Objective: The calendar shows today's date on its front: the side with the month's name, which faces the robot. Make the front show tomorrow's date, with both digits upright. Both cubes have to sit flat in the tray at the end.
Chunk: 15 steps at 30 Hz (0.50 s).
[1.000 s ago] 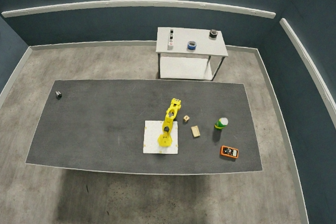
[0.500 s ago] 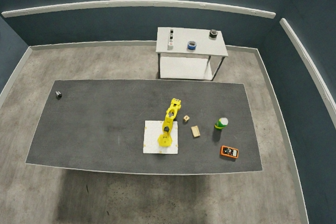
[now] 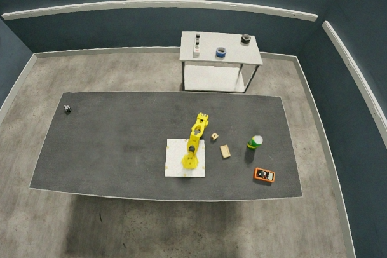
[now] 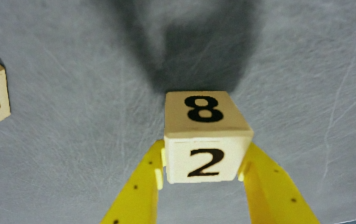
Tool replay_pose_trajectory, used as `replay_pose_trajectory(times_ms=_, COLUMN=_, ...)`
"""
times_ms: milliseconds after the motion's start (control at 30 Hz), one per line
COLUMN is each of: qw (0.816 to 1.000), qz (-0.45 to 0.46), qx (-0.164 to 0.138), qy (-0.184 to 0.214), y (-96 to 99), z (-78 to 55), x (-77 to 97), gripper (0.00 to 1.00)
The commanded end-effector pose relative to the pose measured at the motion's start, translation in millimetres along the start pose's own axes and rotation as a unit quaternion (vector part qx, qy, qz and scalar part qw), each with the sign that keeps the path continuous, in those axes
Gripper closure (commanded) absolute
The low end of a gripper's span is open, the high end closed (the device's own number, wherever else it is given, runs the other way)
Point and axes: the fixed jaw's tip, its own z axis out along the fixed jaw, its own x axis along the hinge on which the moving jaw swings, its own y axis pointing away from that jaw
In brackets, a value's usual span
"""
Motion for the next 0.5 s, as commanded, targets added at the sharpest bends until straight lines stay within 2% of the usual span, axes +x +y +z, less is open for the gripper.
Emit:
replay_pose_trajectory(times_ms=0, qw=1.0, qz=0.002, qx=0.001, qy=0.003, y=-0.3, z=-11.1, x=1.8, gripper=1.0)
replay_pose_trajectory(times_ms=467, qw=1.0, qz=0.002, qx=0.001, qy=0.003, y=1.4, z=-40.7, x=-0.3, gripper=1.0)
